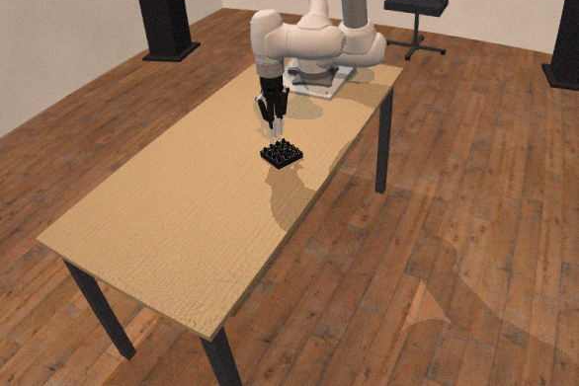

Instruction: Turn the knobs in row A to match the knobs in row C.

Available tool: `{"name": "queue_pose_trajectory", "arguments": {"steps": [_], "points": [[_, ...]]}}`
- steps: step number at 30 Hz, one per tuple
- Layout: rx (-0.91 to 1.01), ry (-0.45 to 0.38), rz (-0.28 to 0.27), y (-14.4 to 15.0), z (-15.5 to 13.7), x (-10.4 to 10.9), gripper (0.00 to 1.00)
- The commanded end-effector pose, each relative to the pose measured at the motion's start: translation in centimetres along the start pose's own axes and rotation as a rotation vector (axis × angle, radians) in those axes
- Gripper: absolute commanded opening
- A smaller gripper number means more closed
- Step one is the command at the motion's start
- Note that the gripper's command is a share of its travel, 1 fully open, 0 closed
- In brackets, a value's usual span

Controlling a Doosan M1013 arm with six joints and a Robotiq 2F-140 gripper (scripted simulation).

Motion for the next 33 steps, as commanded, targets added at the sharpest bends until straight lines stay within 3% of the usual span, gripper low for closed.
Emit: {"name": "queue_pose_trajectory", "arguments": {"steps": [1,33], "points": [[-0.139,0.001,0.000,0.0,0.0,0.2,0.12],[-1.247,0.000,0.001,0.0,0.1,1.4,0.12]]}}
Point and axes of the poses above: the point where the finger pads meet when closed, its own x axis back along the fingers, its own y axis across the jaws, z = x × y, the point moved 7 cm from there along x, back along the fingers, and after that the axes turned 13 degrees about x, right-handed, at the moved point
